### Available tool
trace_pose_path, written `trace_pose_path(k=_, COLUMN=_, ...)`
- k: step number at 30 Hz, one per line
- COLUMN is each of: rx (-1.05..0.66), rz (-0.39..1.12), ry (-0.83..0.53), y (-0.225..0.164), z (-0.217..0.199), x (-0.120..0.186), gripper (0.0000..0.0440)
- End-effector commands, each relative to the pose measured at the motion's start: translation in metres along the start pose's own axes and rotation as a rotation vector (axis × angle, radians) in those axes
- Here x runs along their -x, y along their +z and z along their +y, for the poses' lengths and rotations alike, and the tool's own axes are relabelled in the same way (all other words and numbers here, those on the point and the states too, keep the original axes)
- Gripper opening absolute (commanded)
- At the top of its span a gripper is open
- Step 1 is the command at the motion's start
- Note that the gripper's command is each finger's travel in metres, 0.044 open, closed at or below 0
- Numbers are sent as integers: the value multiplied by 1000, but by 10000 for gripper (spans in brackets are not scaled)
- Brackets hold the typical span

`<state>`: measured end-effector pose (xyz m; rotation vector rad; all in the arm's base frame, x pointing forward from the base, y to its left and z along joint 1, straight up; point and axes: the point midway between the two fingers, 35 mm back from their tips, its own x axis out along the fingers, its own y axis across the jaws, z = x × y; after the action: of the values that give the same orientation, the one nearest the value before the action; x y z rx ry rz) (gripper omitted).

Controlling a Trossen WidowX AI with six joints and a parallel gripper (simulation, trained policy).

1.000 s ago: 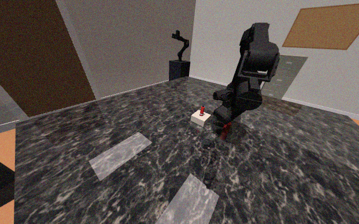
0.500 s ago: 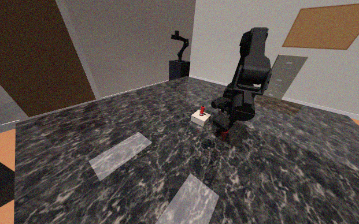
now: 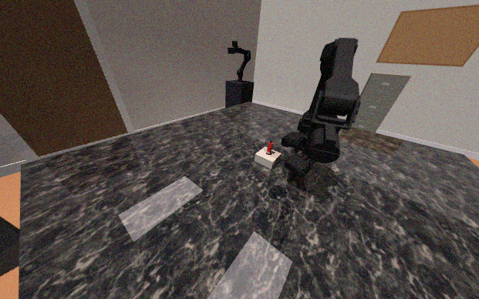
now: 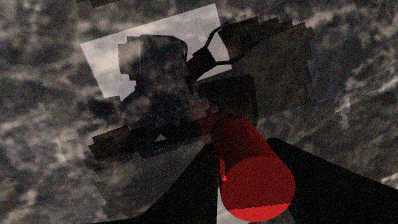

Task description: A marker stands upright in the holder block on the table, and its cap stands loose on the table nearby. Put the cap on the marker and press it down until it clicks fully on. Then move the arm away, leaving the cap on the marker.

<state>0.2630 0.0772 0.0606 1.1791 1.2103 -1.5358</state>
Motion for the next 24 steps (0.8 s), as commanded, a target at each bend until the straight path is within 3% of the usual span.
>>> trace_pose_path(k=1, rx=7, rz=6, ry=37, y=2, z=2, x=10, gripper=70)
trace_pose_path(k=8, rx=1, rz=34, ry=106, y=4, z=10, x=34, gripper=94)
trace_pose_path(k=24, rx=-65, rz=89, ry=173, y=41, z=20, x=86, gripper=84)
